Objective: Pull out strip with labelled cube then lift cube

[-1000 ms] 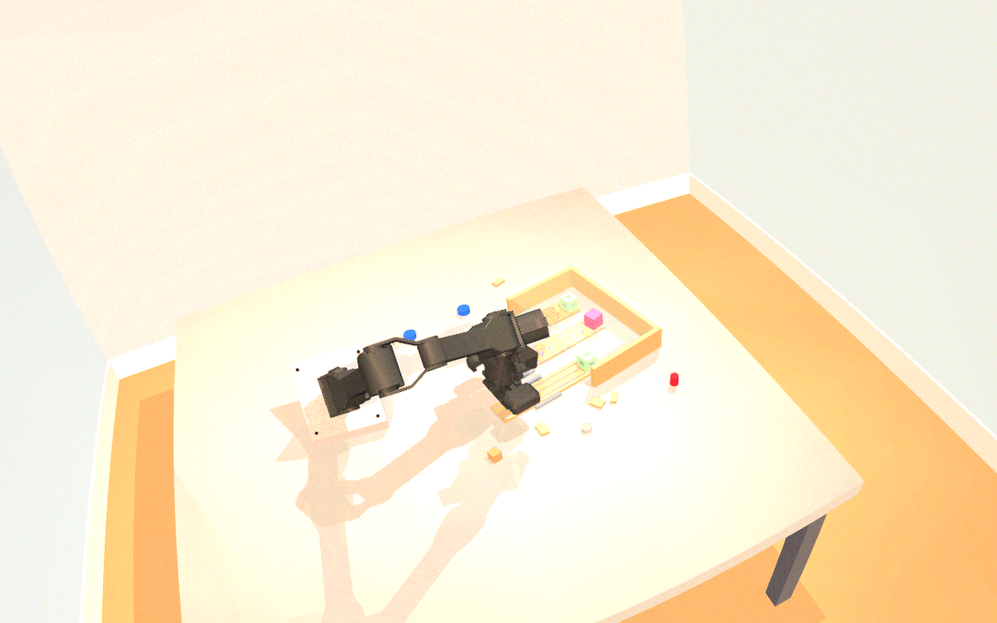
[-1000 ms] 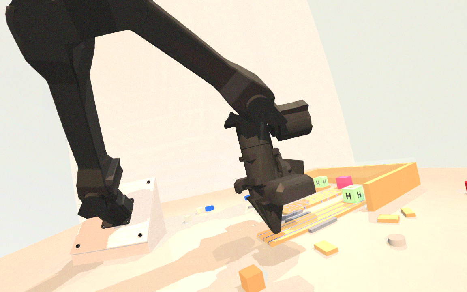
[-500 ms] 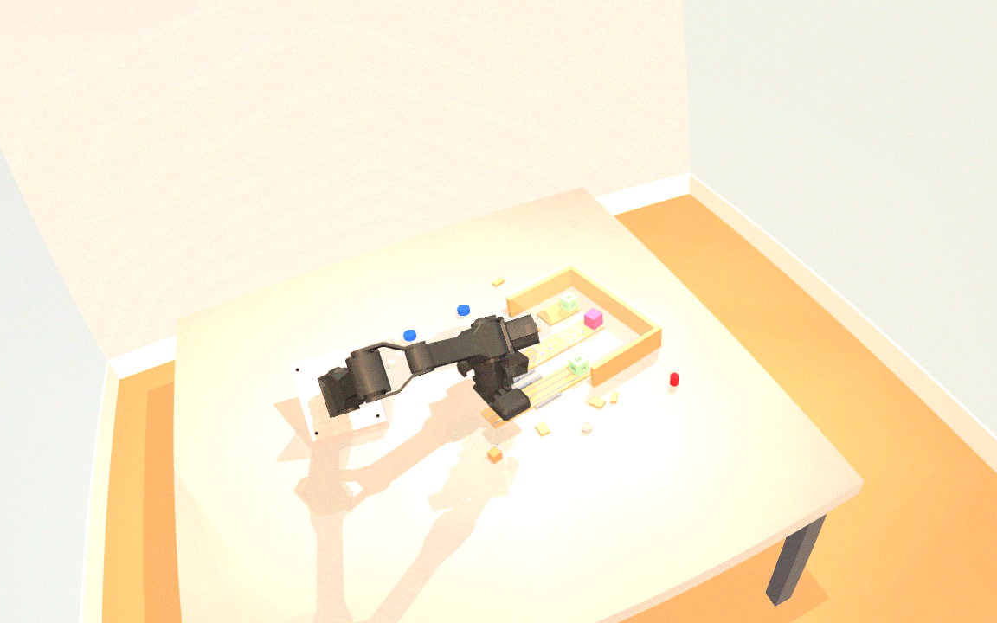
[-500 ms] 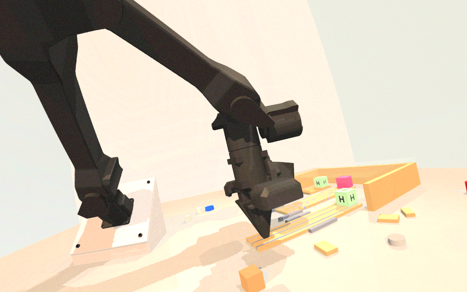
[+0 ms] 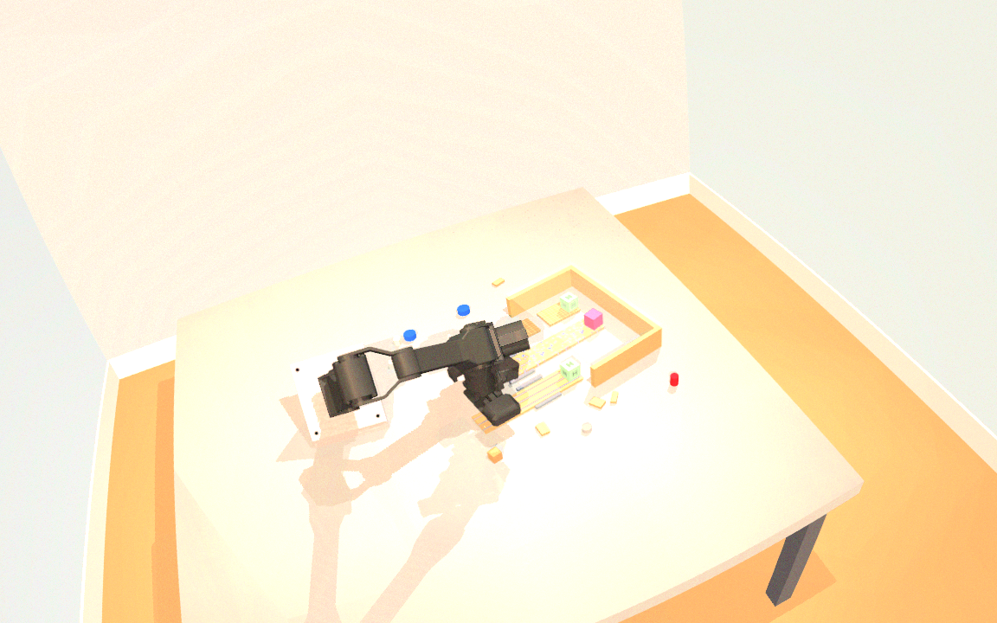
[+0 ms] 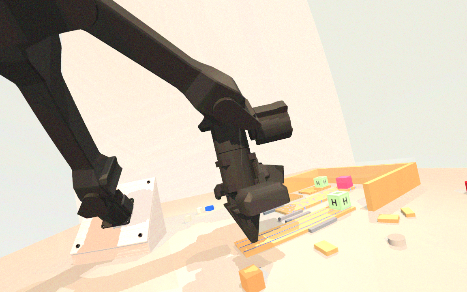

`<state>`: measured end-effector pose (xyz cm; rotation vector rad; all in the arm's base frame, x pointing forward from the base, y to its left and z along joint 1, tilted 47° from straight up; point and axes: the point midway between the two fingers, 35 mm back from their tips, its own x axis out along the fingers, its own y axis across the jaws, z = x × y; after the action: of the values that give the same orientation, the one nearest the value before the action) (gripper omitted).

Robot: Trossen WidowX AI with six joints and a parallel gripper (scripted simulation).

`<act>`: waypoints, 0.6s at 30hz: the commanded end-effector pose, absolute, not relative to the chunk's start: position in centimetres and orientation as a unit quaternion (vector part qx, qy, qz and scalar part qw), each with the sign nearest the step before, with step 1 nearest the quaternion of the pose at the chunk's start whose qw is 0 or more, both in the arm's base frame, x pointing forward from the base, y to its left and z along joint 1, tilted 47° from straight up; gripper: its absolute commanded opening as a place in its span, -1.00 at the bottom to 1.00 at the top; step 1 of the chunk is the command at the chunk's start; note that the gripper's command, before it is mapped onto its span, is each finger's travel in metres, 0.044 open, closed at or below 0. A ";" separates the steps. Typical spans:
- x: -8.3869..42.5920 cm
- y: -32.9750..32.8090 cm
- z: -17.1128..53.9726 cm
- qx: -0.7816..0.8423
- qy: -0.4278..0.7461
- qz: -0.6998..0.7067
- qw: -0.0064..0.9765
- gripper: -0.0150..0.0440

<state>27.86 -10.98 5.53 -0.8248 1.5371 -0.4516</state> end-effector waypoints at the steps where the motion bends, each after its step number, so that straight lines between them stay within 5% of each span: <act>1: 26.6 -11.5 5.3 -0.359 0.677 -0.197 0.611 -0.49; 18: 24.2 -11.9 5.8 -0.360 0.678 -0.197 0.611 -0.49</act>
<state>25.32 -11.47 6.02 -0.8273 1.5372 -0.4510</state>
